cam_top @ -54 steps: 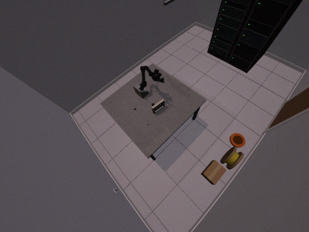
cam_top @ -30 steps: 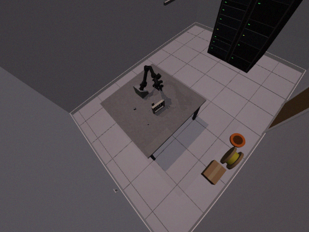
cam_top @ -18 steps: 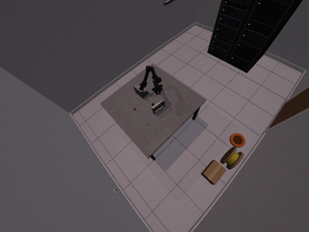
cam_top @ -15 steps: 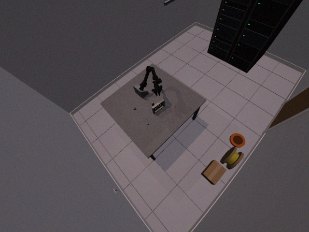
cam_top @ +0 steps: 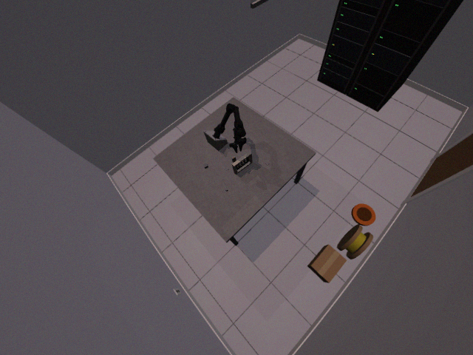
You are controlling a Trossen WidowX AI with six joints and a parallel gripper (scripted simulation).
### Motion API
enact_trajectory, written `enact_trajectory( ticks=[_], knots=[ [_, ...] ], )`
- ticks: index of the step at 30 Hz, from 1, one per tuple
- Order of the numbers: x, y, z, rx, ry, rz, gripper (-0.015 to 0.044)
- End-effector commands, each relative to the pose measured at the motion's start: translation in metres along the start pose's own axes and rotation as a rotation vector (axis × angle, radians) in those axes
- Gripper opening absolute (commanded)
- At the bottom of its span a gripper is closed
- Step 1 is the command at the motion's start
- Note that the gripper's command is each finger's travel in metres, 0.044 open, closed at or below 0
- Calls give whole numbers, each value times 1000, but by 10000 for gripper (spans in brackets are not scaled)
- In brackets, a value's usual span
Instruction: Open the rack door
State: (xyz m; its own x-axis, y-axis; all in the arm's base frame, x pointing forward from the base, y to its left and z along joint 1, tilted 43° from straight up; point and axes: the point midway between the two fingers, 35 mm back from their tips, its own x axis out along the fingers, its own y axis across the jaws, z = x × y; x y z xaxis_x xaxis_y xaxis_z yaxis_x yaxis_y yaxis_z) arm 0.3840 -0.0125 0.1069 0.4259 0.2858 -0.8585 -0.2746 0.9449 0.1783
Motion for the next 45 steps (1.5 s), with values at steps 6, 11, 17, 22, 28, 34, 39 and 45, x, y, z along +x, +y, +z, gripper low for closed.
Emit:
enact_trajectory(
  ticks=[6,11,17,22,28,34,39,45],
  knots=[
    [23,-5,-20,56,158,133,287],
    [33,-6,-32,97,238,208,287],
    [44,-8,-45,153,327,300,287],
    [51,-8,-55,205,394,380,287],
    [59,-9,-66,275,466,476,287],
    [60,-9,-69,293,483,500,287],
    [66,-5,-71,293,483,500,287],
    [74,0,-74,293,482,500,287]
  ],
)
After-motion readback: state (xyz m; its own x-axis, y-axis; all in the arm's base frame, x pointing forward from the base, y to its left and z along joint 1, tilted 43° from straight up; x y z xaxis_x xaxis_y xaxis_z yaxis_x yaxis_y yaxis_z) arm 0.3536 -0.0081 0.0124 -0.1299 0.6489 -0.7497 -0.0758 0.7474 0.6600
